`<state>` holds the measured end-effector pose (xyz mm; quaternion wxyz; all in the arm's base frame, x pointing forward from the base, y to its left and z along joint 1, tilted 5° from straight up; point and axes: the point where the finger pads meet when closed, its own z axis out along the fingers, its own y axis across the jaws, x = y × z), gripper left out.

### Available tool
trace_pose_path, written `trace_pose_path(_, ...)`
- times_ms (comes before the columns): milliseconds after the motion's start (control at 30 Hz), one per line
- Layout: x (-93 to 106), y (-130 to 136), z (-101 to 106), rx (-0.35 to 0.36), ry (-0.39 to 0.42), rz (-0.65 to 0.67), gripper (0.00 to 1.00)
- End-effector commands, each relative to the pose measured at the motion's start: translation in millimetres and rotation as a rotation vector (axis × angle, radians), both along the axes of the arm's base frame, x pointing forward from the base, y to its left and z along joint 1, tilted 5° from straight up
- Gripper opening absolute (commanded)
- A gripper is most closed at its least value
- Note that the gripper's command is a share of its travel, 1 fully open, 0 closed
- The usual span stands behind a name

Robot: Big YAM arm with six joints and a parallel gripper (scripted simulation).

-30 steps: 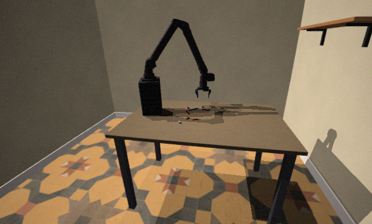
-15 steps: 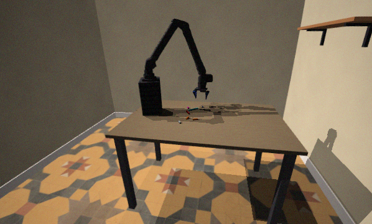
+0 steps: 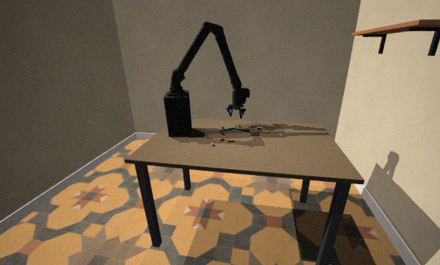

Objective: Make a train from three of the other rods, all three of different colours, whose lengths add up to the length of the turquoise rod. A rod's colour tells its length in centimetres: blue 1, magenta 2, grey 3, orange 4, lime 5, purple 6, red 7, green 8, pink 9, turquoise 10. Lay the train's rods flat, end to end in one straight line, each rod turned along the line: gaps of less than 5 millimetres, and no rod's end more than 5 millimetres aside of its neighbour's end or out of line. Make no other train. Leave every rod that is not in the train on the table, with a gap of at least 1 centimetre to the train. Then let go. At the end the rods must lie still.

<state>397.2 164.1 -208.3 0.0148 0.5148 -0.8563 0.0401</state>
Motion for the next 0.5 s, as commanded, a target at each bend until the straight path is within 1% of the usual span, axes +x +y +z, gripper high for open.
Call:
trace_pose_path(0, 11.2, 11.4, 14.7, 0.028, -0.058, -0.082, 1.0)
trace_pose_path(33, 12.1, 9.1, 14.7, 0.028, -0.058, -0.087, 1.0)
trace_pose_path(67, 8.3, 8.5, 13.7, 0.031, -0.064, -0.161, 1.0)
trace_pose_path(167, 8.4, 7.7, 13.4, 0.031, -0.063, -0.163, 1.0)
trace_pose_path(200, 4.3, 7.9, 12.7, 0.035, -0.069, -0.237, 1.0)
trace_pose_path(300, 3.8, 6.8, 11.6, 0.033, -0.067, -0.239, 1.0)
trace_pose_path(333, 0.2, 7.2, 11.7, 0.038, -0.075, -0.316, 1.0)
trace_pose_path(467, 2.7, 6.1, 11.6, 0.039, -0.077, -0.321, 1.0)
